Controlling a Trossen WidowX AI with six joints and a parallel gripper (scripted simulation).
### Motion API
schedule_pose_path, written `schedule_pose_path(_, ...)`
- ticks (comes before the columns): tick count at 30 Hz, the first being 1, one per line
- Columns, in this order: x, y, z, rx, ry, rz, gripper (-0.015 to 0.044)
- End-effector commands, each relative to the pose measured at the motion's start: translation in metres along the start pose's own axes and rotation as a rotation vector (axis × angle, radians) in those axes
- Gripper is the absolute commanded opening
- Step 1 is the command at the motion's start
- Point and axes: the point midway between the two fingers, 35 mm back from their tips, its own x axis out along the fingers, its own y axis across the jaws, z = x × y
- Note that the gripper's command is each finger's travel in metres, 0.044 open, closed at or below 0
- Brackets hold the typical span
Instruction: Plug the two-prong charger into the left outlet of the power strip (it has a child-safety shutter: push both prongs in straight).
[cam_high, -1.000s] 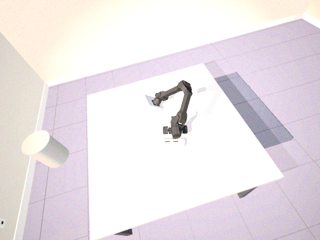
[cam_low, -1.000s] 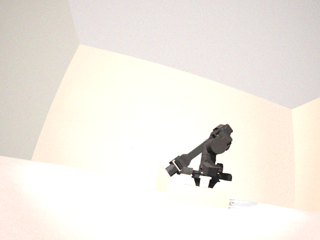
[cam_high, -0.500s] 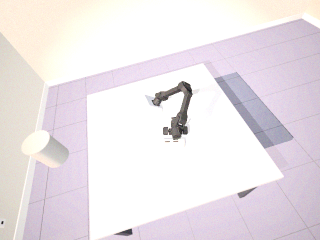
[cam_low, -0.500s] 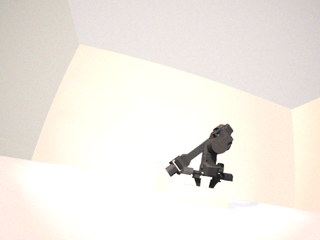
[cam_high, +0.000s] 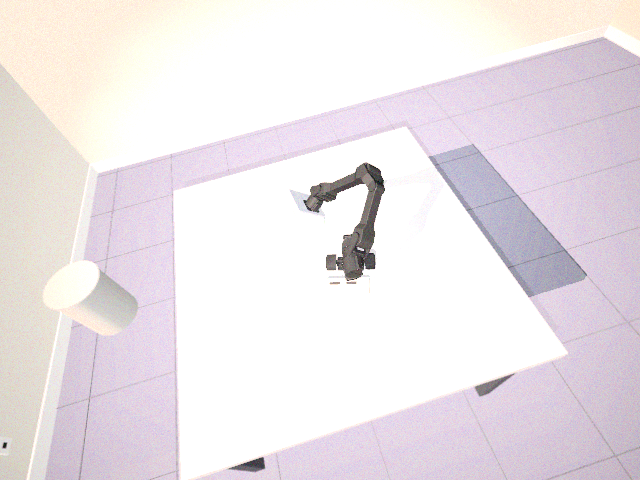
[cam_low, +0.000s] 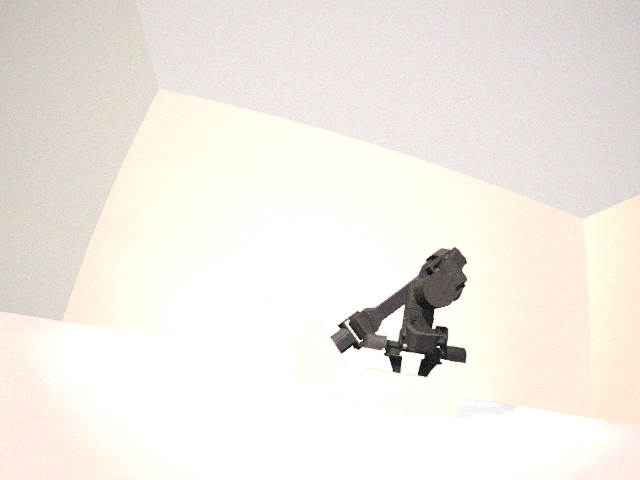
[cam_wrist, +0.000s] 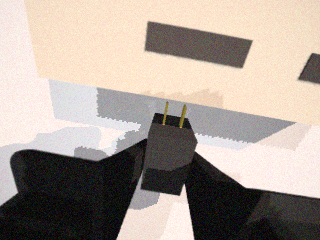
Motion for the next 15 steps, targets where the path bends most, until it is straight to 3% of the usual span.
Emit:
schedule_pose_path(1, -0.0007, 0.0013, 0.0016, 0.005, 0.001, 0.005, 0.0)
schedule_pose_path(15, -0.0013, 0.0018, 0.0051, 0.005, 0.001, 0.005, 0.0)
